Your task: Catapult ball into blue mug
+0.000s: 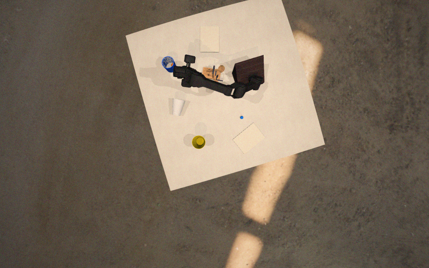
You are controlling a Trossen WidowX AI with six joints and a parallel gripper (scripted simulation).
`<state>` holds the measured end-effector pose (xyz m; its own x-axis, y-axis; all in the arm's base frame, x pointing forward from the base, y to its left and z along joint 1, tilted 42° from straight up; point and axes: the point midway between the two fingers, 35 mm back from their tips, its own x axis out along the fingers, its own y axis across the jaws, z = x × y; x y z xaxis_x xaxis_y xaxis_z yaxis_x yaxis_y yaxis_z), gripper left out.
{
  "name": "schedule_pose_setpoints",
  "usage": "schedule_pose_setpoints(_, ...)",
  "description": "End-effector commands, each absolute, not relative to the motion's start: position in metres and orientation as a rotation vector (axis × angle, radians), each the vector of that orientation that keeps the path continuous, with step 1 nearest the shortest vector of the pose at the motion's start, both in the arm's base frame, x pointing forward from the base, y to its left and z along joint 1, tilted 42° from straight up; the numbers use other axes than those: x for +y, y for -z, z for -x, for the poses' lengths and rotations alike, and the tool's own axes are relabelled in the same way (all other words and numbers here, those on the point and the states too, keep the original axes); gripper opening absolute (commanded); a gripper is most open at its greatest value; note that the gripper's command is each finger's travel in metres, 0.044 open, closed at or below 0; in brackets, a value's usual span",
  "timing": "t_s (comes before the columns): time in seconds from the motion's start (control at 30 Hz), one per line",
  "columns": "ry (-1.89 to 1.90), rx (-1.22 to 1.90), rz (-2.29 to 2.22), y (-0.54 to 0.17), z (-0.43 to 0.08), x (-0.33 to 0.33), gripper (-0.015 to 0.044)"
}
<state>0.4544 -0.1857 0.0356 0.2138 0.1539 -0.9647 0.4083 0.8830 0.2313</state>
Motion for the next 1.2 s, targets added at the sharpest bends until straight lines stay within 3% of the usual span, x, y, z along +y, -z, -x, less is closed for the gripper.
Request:
schedule_pose_setpoints(0.0, 0.253, 1.312, -0.592, -0.036, -0.463, -0.202, 0.044)
schedule_pose_setpoints(0.4, 0.45, 1.157, -0.934, -0.03, -0.486, -0.252, 0.044)
schedule_pose_setpoints(0.7, 0.238, 1.042, -0.989, 0.001, -0.481, -0.302, 0.044)
schedule_pose_setpoints(1.17, 0.233, 1.038, -0.99, 0.002, -0.481, -0.303, 0.044)
